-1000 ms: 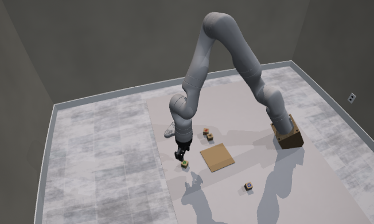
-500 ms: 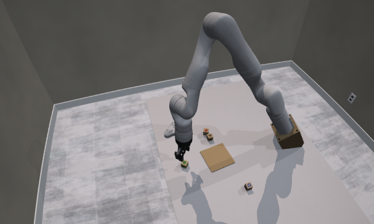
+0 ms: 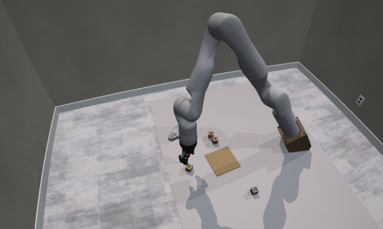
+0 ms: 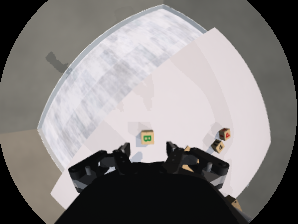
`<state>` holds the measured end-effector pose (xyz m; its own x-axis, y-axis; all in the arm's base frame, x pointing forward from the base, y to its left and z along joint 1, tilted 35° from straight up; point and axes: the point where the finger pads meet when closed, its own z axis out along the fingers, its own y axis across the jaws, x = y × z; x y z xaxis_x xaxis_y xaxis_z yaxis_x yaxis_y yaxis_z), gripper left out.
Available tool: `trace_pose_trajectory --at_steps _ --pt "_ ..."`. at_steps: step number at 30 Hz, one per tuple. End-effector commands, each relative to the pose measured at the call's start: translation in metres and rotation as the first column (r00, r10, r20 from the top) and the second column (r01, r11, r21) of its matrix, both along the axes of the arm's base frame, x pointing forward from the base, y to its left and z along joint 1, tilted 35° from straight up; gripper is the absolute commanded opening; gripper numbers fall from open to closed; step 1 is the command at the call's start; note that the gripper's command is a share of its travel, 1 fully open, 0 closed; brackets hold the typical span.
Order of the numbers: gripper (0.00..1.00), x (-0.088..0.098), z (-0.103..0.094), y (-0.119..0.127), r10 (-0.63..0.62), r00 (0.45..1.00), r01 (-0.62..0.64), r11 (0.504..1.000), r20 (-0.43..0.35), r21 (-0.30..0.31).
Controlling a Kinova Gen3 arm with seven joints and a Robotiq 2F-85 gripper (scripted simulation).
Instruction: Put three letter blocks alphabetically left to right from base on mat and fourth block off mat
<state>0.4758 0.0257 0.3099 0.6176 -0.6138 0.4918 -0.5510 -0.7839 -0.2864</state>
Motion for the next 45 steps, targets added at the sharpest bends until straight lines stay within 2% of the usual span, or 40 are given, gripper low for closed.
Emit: trace_pose_trajectory --at_steps 1,13,45 --pt "0.67 0.000 0.000 0.000 0.000 1.000 0.000 1.000 0.001 0.000" --pt "0.67 0.004 -0.005 0.000 0.000 1.000 0.000 1.000 0.001 0.000" --pt "0.67 0.026 -0.038 -0.003 0.000 1.000 0.000 1.000 0.001 0.000"
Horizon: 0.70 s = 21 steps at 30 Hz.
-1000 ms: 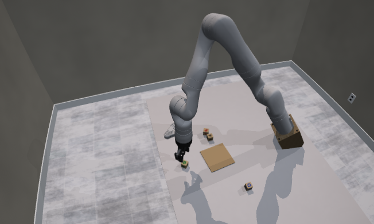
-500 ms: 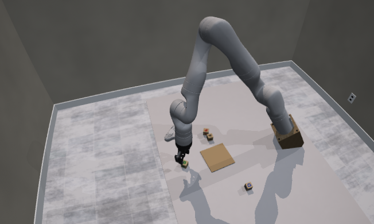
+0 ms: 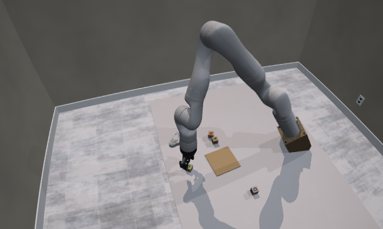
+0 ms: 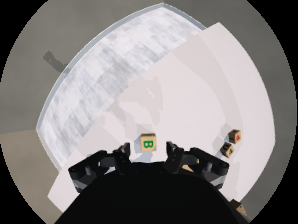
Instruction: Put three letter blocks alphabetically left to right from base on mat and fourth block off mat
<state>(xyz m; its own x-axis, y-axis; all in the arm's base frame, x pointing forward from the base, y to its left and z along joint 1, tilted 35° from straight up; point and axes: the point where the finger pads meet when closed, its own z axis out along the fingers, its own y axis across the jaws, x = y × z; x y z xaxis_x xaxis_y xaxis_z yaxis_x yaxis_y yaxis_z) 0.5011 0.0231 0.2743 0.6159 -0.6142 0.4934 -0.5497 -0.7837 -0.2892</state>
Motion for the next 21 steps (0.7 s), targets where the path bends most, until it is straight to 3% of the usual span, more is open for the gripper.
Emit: trace_pose_trajectory --at_steps 1,21 --pt "0.67 0.0011 -0.0029 -0.0003 0.000 1.000 0.000 1.000 -0.003 -0.001" --pt "0.67 0.0037 -0.0068 -0.0006 0.000 1.000 0.000 1.000 -0.003 -0.001"
